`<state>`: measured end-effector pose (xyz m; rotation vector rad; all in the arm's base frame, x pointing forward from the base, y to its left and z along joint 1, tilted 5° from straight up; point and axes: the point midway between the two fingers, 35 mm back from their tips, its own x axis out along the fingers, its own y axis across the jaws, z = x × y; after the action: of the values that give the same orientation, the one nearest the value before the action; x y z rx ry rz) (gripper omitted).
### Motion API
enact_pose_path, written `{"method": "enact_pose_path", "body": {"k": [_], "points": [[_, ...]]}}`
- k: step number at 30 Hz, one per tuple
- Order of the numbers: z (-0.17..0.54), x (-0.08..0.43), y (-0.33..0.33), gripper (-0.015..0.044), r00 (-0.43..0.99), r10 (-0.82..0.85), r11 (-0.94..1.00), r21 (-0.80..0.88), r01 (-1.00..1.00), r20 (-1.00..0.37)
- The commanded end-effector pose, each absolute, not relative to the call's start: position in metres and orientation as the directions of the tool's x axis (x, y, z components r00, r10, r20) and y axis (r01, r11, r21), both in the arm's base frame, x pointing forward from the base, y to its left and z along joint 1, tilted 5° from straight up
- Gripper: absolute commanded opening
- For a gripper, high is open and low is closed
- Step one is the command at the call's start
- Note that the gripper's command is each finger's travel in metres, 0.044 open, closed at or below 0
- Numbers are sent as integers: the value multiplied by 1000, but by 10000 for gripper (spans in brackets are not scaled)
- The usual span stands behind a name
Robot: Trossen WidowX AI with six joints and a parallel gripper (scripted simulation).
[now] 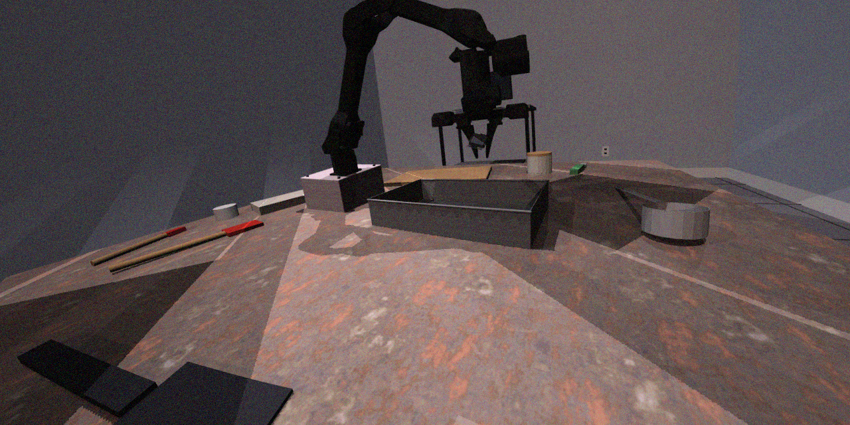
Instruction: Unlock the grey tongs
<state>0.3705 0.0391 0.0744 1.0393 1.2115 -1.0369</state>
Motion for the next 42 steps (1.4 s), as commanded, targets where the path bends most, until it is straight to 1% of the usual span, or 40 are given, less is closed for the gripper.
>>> {"method": "enact_pose_path", "body": {"k": [1,11,22,31,42], "points": [[78,369,65,-150,76,-54,302,56,952,-996],[81,353,127,-150,73,-51,502,38,864,-996],[84,324,190,-150,72,-50,695,17,719,-996],[84,314,208,-150,71,-49,743,11,669,-996],[79,270,262,-150,66,-42,885,-6,465,-997]]}}
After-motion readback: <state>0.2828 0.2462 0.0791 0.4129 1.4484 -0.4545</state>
